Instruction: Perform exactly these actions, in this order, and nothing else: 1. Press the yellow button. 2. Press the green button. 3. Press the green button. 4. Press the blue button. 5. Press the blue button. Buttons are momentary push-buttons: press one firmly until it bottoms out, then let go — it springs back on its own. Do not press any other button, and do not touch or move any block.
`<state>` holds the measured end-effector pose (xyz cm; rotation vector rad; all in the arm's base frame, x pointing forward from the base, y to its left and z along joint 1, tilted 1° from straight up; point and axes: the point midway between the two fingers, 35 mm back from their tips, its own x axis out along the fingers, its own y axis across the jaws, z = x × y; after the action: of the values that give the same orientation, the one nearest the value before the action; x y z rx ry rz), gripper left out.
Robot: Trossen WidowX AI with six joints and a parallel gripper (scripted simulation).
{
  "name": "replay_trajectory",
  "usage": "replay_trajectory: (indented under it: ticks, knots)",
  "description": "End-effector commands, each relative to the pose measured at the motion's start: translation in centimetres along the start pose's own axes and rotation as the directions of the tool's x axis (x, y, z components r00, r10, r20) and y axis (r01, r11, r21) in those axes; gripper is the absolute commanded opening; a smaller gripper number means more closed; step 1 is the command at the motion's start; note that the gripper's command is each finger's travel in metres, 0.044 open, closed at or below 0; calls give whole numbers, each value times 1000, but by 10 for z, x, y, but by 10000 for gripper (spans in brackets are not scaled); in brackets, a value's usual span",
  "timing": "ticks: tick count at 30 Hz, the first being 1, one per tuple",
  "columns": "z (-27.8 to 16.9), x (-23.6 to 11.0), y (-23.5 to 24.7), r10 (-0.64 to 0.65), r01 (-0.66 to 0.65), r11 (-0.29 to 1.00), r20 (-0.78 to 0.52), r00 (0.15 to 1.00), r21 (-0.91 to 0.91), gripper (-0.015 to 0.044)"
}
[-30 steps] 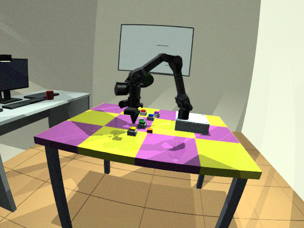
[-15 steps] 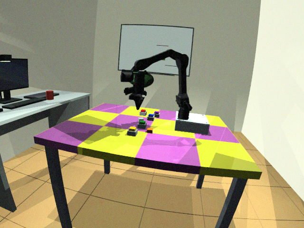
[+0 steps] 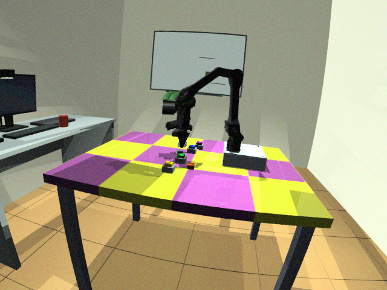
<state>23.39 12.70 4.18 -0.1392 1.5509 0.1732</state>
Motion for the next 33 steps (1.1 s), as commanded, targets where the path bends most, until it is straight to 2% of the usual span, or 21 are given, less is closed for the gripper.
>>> replay_trajectory:
  ticks: [1, 23, 33]
  knots:
    - [-1, 10, 0, 2, -2, 1000, -3, 1000, -6, 20]
    - [-1, 43, 0, 2, -2, 1000, -3, 1000, -6, 20]
    - [-2, 44, 0, 2, -2, 1000, -3, 1000, -6, 20]
